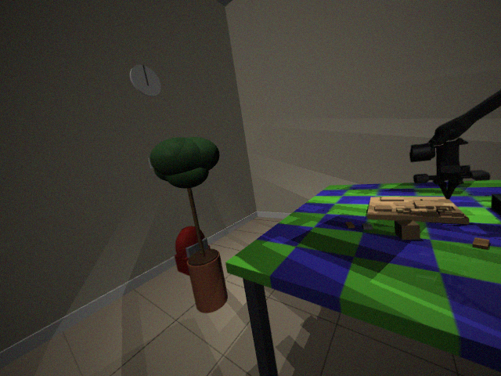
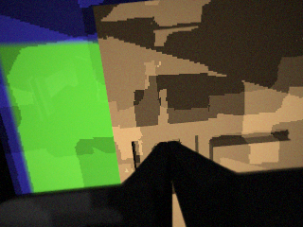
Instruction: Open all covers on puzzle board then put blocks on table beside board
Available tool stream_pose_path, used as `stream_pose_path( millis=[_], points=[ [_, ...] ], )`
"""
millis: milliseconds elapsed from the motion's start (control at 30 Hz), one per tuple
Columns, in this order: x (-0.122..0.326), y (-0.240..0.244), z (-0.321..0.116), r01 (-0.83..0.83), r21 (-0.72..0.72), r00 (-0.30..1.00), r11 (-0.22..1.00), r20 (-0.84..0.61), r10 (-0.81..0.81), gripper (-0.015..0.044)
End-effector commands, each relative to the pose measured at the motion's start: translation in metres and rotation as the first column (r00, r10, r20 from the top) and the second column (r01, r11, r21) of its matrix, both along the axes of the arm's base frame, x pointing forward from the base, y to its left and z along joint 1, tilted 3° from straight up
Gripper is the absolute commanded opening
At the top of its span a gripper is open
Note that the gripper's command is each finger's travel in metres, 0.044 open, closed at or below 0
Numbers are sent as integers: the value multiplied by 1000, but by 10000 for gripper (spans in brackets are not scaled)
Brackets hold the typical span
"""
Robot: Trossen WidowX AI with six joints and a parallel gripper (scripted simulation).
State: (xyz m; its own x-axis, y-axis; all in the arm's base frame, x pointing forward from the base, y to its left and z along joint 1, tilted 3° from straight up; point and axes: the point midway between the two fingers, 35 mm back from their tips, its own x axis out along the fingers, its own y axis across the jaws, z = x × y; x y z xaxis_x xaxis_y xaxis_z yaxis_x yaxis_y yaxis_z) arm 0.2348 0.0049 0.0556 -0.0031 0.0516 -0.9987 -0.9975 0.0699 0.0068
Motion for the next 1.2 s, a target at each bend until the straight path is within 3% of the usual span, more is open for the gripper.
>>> stream_pose_path(
  millis=[0, 533, 1167],
  points=[
    [7, -3, 1, 0, 0, 1000, 1000, 1, 0, 0],
    [89, -41, 13, 3, 0, 1000, 1000, 18, -3, 0],
    [92, -43, 13, 3, 0, 1000, 1000, 19, -3, 0]
  ],
)
